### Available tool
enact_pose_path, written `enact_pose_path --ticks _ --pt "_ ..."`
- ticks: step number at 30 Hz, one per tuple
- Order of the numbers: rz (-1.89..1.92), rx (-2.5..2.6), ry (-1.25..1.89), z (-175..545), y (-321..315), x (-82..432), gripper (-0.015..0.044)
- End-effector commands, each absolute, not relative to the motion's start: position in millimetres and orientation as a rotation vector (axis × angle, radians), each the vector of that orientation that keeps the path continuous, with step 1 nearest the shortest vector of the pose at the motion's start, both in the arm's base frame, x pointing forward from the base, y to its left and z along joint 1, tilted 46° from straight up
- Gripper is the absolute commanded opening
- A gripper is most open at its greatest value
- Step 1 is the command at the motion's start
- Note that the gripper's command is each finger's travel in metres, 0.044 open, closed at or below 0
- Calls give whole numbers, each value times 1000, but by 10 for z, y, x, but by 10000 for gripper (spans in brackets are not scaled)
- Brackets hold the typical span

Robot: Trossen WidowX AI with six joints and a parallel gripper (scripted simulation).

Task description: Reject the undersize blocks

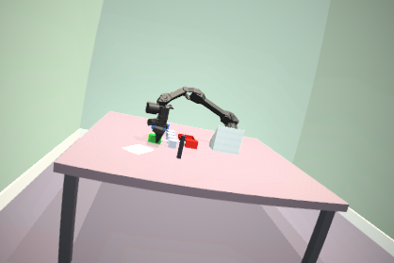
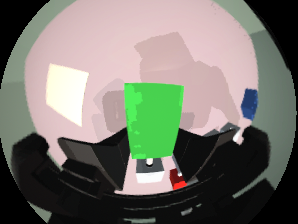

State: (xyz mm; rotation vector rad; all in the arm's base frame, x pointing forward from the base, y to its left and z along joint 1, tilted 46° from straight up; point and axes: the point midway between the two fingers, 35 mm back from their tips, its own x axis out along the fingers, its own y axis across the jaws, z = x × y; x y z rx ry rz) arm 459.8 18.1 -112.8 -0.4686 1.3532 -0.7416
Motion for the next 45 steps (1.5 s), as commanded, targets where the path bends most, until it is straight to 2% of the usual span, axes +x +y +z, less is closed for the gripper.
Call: enact_pose_path --ticks 1,45 --pt "-739 -475 1350 -1137 195 4590 0" --pt "-739 -475 1349 -1102 199 4605 0"
